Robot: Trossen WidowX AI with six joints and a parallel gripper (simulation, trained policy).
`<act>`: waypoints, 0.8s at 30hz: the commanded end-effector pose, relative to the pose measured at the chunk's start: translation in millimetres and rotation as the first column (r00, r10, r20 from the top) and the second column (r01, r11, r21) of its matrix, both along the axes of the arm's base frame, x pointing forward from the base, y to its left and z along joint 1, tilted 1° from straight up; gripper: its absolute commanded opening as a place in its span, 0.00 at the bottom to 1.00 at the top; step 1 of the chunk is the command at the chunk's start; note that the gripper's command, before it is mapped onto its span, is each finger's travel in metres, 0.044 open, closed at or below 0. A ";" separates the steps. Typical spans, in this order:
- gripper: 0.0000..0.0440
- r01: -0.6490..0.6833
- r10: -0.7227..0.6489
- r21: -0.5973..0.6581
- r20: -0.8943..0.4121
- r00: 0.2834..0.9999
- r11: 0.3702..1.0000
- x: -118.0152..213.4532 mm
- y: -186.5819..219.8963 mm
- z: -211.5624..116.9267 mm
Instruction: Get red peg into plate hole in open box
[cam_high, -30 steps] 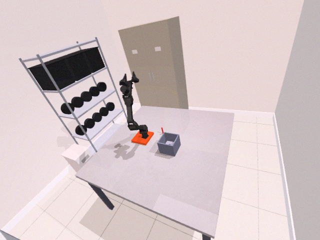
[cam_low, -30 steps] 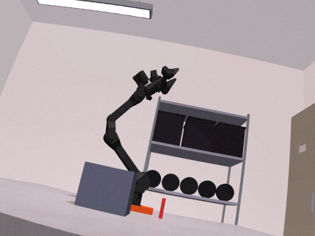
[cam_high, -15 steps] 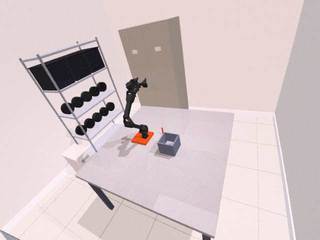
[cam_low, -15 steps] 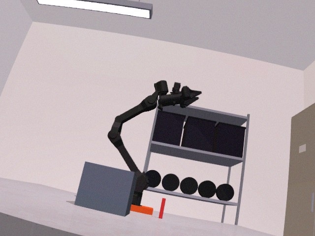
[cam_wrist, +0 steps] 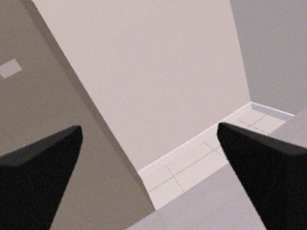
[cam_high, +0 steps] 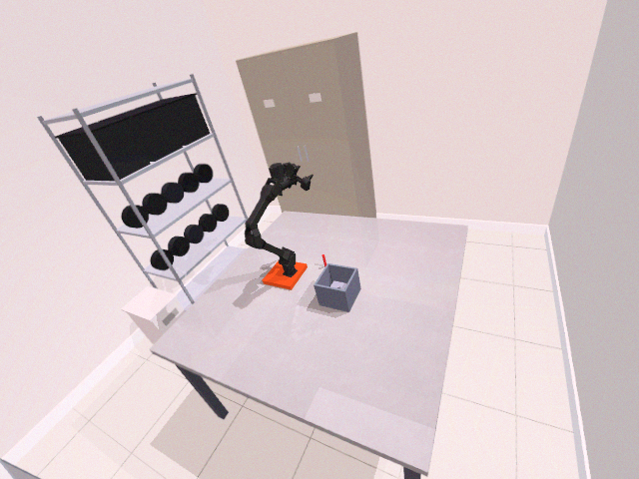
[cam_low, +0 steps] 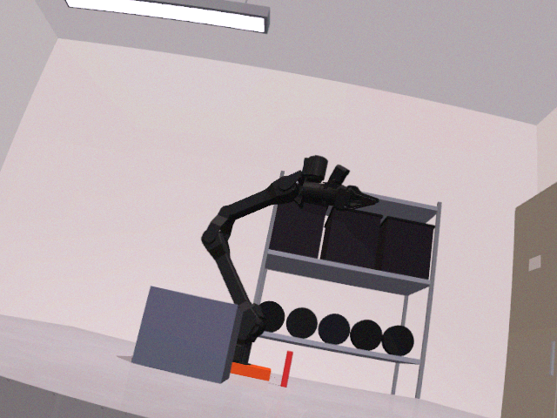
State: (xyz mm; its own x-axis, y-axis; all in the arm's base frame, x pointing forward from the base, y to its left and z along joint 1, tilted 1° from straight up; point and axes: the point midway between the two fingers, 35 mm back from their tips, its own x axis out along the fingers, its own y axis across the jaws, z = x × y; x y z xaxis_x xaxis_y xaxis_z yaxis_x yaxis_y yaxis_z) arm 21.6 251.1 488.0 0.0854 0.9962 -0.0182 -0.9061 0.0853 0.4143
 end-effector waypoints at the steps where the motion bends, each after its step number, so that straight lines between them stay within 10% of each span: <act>1: 1.00 0.037 -0.042 -0.073 -0.072 0.996 0.997 11.4 10.8 -21.2; 24: 1.00 0.252 -0.533 -0.535 -0.473 0.702 0.806 100.0 17.9 -160.7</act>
State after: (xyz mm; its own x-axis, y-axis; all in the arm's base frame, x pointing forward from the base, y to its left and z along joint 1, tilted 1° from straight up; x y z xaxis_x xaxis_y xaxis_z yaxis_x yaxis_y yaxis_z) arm 115.8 270.9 340.9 0.2997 0.7839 -0.5438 -0.4003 0.6207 0.6742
